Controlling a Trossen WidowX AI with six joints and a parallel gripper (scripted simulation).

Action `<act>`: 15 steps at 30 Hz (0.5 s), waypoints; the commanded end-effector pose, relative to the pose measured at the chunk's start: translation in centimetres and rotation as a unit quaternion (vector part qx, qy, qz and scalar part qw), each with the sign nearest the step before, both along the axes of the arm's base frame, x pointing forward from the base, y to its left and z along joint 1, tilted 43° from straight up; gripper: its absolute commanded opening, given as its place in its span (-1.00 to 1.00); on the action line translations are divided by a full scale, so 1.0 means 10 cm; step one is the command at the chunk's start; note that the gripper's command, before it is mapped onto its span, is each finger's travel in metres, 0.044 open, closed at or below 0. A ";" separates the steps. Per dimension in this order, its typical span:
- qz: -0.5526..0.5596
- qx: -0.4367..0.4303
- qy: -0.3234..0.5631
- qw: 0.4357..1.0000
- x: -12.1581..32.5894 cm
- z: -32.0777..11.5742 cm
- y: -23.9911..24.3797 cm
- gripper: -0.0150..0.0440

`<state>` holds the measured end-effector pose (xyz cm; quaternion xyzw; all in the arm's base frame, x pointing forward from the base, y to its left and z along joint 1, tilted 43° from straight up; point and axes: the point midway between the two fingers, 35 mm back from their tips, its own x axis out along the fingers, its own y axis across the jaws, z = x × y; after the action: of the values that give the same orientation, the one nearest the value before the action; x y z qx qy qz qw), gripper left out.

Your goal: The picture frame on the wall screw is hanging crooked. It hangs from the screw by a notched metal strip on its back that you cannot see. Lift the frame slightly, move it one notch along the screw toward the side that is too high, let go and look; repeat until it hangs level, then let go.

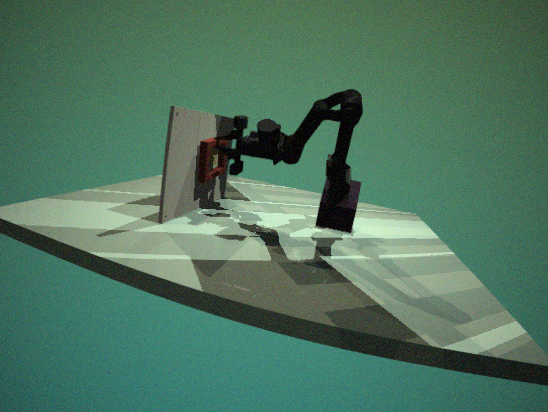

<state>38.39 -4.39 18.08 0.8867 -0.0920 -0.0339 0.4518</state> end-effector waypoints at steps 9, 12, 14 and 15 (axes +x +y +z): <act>0.001 0.038 -0.009 0.999 0.00 -0.01 0.00 -0.49; 0.001 0.048 -0.011 0.999 0.00 -0.01 0.01 -0.49; 0.001 0.050 -0.011 0.999 0.00 -0.01 0.01 -0.49; 0.001 0.053 -0.012 0.999 0.00 -0.01 0.01 -0.49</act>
<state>38.44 -4.35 17.98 0.9065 -0.0932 -0.0288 0.4109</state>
